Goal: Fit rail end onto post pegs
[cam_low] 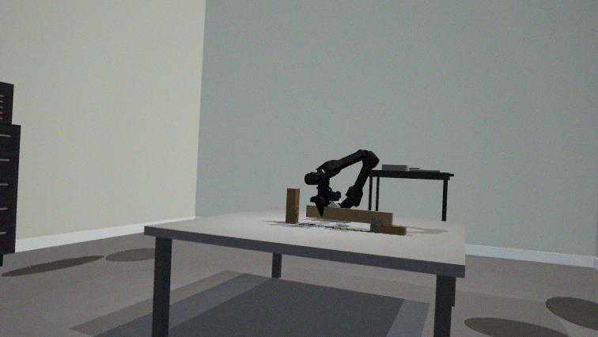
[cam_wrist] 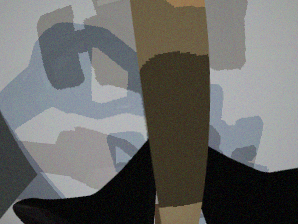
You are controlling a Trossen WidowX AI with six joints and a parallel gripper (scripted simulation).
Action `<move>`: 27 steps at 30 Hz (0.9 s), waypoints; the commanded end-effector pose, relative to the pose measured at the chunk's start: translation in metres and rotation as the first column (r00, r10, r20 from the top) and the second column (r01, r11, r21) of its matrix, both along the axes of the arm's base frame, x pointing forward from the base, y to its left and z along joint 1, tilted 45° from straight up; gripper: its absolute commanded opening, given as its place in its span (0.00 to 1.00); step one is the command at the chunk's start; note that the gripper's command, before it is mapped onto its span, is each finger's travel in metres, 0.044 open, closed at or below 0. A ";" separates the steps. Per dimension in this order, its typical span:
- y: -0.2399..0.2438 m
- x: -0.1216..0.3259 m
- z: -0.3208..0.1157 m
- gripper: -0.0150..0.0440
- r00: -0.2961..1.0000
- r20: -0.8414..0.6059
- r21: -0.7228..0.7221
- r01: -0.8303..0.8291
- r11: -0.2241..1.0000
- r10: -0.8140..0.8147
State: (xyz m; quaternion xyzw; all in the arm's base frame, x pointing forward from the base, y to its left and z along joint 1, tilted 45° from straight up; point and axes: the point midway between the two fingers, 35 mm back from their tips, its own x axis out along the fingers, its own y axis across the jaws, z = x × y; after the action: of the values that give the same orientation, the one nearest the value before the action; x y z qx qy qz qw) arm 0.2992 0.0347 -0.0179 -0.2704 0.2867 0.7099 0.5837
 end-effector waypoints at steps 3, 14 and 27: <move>0.000 0.002 0.001 0.25 1.000 0.008 0.000 0.002 1.000 -0.002; 0.000 0.002 0.000 0.25 1.000 0.008 0.000 0.002 1.000 -0.002; -0.001 0.001 -0.001 0.25 1.000 0.008 0.000 0.002 1.000 -0.002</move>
State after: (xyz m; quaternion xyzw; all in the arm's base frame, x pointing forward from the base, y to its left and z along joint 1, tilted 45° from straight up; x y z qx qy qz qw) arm 0.3004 0.0351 -0.0187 -0.2725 0.2847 0.7094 0.5844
